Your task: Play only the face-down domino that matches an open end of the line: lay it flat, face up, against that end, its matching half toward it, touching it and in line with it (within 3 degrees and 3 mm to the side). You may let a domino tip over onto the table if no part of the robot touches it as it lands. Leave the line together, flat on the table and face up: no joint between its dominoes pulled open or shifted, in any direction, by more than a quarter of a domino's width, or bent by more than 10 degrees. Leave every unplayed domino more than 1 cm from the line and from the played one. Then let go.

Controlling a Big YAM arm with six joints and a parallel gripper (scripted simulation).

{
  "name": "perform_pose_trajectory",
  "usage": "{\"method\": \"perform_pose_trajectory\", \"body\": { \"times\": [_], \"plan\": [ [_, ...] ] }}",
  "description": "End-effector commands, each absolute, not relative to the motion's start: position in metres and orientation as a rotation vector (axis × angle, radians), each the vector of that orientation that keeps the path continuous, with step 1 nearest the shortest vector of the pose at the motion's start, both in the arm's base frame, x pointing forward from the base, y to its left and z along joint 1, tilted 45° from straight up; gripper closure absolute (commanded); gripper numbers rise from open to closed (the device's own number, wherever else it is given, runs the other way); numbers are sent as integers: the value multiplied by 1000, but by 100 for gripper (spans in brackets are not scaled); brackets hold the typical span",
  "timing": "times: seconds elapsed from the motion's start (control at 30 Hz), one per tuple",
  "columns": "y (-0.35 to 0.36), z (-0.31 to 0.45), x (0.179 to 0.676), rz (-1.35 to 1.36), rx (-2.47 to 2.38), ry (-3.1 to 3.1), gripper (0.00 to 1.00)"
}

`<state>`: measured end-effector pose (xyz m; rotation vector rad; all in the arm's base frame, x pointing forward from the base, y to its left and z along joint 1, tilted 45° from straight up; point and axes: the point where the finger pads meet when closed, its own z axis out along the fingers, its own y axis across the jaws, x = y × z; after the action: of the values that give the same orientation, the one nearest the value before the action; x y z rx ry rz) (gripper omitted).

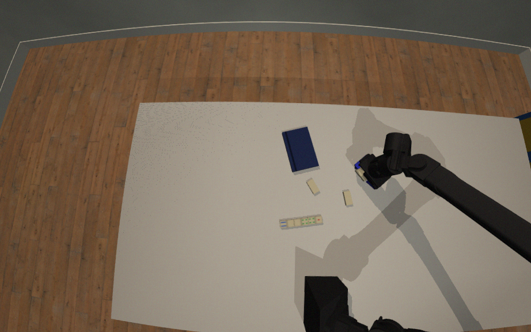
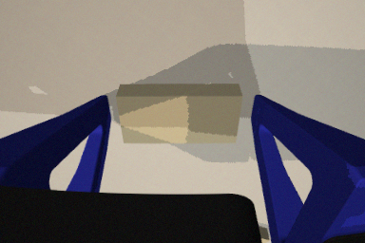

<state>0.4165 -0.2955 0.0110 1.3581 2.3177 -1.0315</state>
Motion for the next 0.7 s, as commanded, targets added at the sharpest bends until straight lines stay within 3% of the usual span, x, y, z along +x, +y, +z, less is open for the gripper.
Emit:
{"method": "perform_pose_trajectory", "body": {
  "times": [0.0,0.67],
  "plan": [
    [-286,4,409,-1041,1330,2363,30],
    [-293,12,418,-1029,1351,2320,30]
  ]
}}
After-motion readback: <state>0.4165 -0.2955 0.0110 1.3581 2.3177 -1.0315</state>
